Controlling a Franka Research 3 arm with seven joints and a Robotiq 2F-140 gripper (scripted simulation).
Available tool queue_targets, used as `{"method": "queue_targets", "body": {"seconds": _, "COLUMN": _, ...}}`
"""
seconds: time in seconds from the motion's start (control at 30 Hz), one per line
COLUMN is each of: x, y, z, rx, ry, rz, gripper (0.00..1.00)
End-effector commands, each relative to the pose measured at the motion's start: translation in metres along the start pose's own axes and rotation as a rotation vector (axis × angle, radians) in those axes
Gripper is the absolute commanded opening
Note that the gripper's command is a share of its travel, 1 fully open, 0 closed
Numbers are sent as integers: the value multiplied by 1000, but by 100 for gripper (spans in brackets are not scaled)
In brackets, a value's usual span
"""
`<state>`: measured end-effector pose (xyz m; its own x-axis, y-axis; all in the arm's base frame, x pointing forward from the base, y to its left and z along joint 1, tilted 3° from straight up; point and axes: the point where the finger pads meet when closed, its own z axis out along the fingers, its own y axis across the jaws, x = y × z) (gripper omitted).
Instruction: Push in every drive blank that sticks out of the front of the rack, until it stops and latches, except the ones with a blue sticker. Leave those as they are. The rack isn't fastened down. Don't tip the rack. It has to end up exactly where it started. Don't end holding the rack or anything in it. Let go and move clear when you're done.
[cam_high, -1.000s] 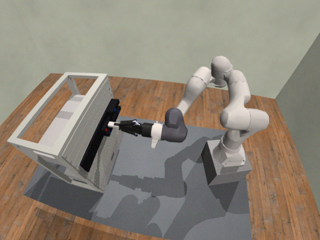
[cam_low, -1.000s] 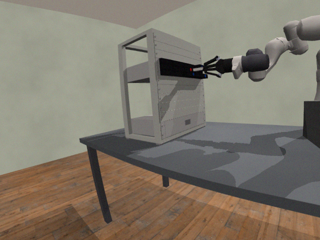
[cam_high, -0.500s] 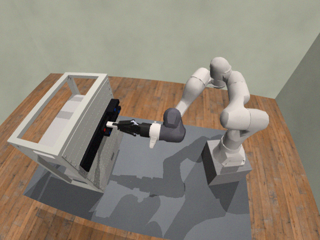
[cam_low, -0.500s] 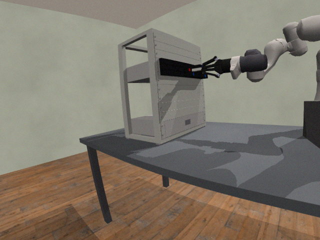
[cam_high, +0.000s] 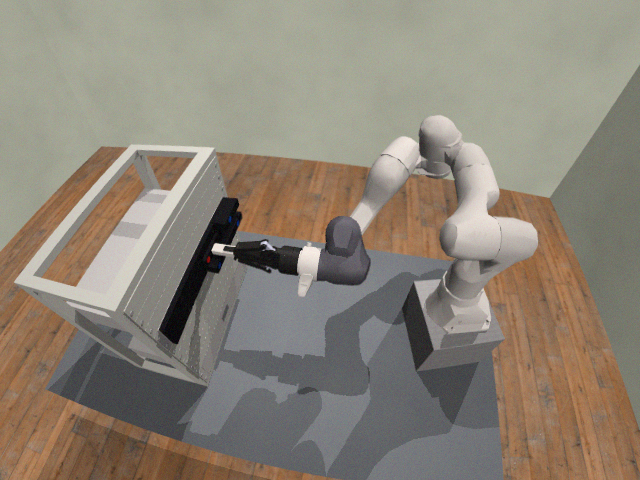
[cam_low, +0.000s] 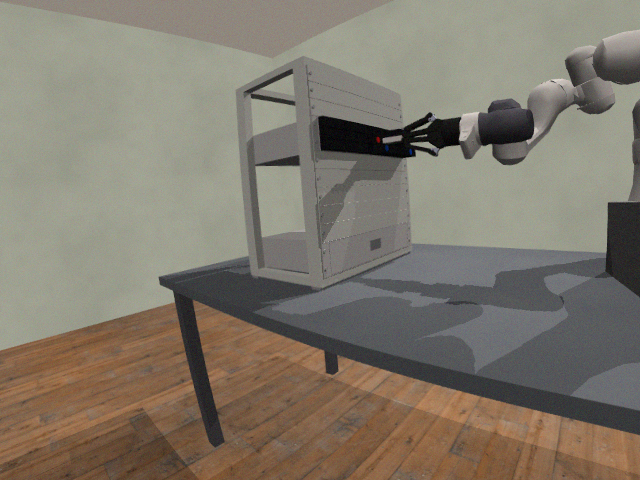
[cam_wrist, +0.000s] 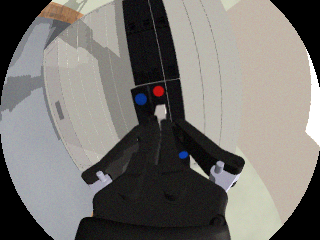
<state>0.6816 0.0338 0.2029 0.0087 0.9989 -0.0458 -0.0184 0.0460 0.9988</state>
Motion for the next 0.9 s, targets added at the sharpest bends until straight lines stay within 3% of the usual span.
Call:
{"method": "queue_targets", "body": {"seconds": 0.0, "x": 4, "y": -1, "z": 1, "rx": 6, "ry": 7, "rz": -9, "gripper": 0}}
{"method": "queue_targets", "body": {"seconds": 0.87, "x": 3, "y": 0, "z": 4, "rx": 6, "ry": 7, "rz": -9, "gripper": 0}}
